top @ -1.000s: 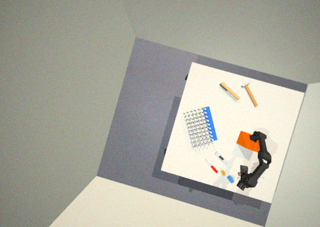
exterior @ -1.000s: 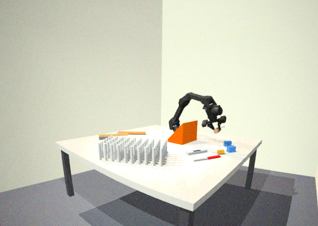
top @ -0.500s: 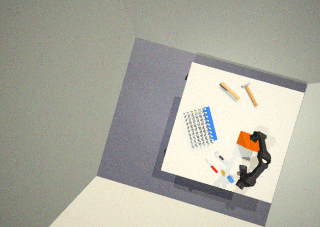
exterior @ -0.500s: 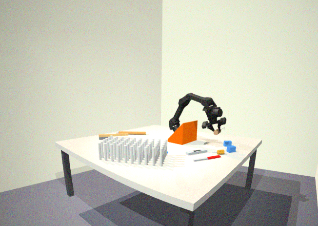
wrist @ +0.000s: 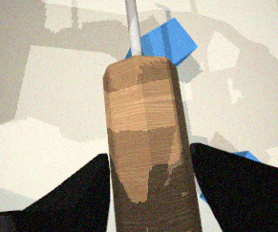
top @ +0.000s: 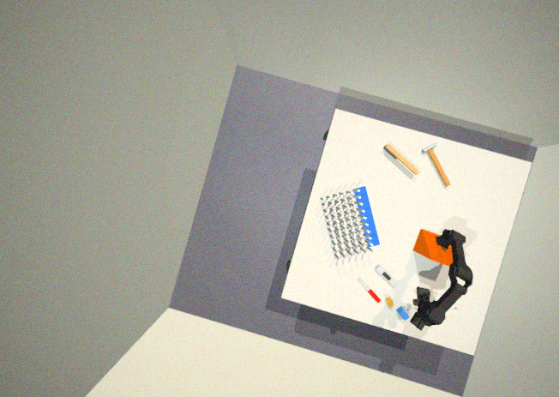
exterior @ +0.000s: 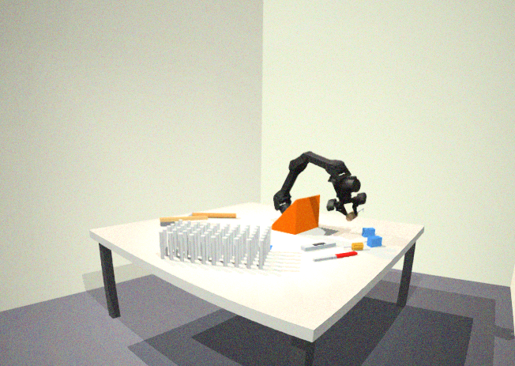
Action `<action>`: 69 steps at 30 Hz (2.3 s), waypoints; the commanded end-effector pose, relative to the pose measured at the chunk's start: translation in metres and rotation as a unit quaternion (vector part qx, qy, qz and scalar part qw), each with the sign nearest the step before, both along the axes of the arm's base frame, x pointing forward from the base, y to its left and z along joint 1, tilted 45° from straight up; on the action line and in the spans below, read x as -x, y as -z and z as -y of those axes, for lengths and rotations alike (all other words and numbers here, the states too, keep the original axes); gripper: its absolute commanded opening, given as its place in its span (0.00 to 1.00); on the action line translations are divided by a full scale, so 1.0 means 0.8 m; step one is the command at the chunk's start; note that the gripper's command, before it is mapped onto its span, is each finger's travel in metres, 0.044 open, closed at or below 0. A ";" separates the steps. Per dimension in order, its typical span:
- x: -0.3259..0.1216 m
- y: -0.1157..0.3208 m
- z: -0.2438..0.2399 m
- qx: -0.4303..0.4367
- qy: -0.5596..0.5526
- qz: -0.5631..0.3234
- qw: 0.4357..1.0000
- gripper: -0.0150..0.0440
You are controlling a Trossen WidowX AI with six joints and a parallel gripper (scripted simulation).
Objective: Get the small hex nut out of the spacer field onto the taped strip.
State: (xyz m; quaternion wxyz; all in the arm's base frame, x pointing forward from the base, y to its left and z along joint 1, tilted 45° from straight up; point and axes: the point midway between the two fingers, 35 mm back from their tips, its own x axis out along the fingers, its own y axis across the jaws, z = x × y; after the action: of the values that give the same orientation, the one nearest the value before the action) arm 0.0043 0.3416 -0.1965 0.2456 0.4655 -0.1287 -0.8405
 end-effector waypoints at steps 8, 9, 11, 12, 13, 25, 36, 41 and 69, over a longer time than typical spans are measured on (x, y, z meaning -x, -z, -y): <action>-0.001 0.009 0.008 -0.001 -0.002 -0.001 1.000 0.25; -0.002 0.009 0.008 -0.001 -0.002 -0.001 1.000 0.25; -0.002 0.011 0.010 -0.001 -0.002 -0.001 1.000 0.25; -0.002 0.012 0.010 -0.001 -0.002 -0.001 1.000 0.25; -0.002 0.012 0.011 -0.001 -0.002 -0.001 1.000 0.25; -0.003 0.021 0.019 -0.001 -0.002 -0.001 1.000 0.25; -0.004 0.028 0.026 -0.001 -0.002 -0.001 1.000 0.25; -0.005 0.031 0.029 -0.001 -0.002 -0.001 1.000 0.25; -0.007 0.049 0.049 0.000 -0.002 -0.001 1.000 0.25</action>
State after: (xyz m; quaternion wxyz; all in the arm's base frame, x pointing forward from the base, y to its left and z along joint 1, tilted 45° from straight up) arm 0.0097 0.3048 -0.2338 0.2457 0.4660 -0.1291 -0.8401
